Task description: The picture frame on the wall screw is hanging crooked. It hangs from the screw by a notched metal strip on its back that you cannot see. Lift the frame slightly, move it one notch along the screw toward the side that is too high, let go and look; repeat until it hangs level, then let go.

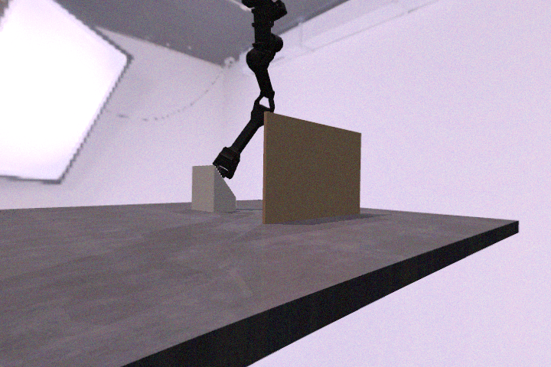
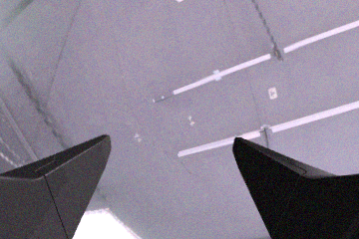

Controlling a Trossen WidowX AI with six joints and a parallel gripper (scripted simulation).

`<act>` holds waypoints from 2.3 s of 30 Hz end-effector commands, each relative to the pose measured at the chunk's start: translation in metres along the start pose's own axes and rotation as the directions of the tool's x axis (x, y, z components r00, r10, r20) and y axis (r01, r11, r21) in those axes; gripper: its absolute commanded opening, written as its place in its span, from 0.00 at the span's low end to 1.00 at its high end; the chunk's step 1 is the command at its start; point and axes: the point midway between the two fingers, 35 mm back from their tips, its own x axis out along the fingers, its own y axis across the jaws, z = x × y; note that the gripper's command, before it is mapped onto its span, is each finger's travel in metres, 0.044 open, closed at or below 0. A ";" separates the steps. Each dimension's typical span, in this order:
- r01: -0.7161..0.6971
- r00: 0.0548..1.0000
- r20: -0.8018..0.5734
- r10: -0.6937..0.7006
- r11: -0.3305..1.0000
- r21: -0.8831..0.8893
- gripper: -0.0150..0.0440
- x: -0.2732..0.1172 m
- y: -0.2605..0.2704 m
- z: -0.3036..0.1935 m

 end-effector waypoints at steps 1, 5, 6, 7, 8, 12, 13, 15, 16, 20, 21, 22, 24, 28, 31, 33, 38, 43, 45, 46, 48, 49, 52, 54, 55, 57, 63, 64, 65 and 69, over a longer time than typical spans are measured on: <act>-0.004 1.000 0.005 0.004 1.000 0.017 0.89 -0.001 0.000 0.002; -0.111 0.991 0.115 0.076 0.931 0.347 0.71 -0.034 -0.008 0.034; -0.152 0.984 0.148 0.096 0.887 0.436 0.69 -0.045 -0.010 0.043; -0.196 0.977 0.181 0.117 0.832 0.520 0.69 -0.056 -0.012 0.051; -0.240 0.967 0.214 0.136 0.766 0.596 0.69 -0.068 -0.014 0.059; -0.370 0.929 0.315 0.194 0.510 0.776 0.69 -0.106 -0.020 0.080; -0.389 0.921 0.332 0.203 0.461 0.798 0.69 -0.113 -0.021 0.083; -0.422 0.905 0.363 0.220 0.362 0.831 0.69 -0.126 -0.022 0.088; -0.436 0.897 0.379 0.228 0.312 0.844 0.69 -0.132 -0.023 0.090; -0.477 0.860 0.440 0.260 0.101 0.873 0.69 -0.159 -0.025 0.099; -0.483 0.849 0.455 0.267 0.047 0.874 0.69 -0.166 -0.025 0.100; -0.487 0.839 0.470 0.274 -0.007 0.873 0.69 -0.173 -0.026 0.102; -0.489 0.817 0.500 0.288 -0.114 0.865 0.69 -0.187 -0.026 0.105; -0.465 0.769 0.556 0.314 -0.322 0.825 0.69 -0.215 -0.027 0.109; -0.423 0.730 0.597 0.331 -0.467 0.777 0.69 -0.237 -0.027 0.111; -0.384 0.703 0.623 0.342 -0.555 0.738 0.69 -0.251 -0.027 0.112; -0.247 0.630 0.685 0.366 -0.742 0.623 0.69 -0.288 -0.026 0.112; -0.064 0.551 0.741 0.384 -0.866 0.496 0.69 -0.325 -0.023 0.109; 0.020 0.517 0.762 0.390 -0.895 0.445 0.69 -0.340 -0.021 0.108; 0.063 0.500 0.772 0.393 -0.905 0.420 0.69 -0.347 -0.020 0.107; 0.152 0.465 0.791 0.397 -0.916 0.371 0.69 -0.362 -0.018 0.105; 0.197 0.448 0.800 0.399 -0.917 0.347 0.69 -0.369 -0.017 0.103; 0.335 0.394 0.826 0.404 -0.900 0.280 0.69 -0.392 -0.014 0.099; 0.427 0.357 0.842 0.406 -0.872 0.240 0.69 -0.407 -0.011 0.096; 0.472 0.338 0.849 0.407 -0.853 0.221 0.69 -0.414 -0.010 0.094; 0.559 0.300 0.863 0.407 -0.808 0.187 0.69 -0.429 -0.007 0.090; 0.790 0.183 0.896 0.405 -0.603 0.111 0.69 -0.473 0.004 0.078; 0.822 0.163 0.900 0.404 -0.560 0.102 0.69 -0.480 0.006 0.075; 0.851 0.144 0.904 0.402 -0.517 0.095 0.69 -0.487 0.008 0.073; 0.866 0.133 0.906 0.402 -0.492 0.091 0.69 -0.491 0.009 0.072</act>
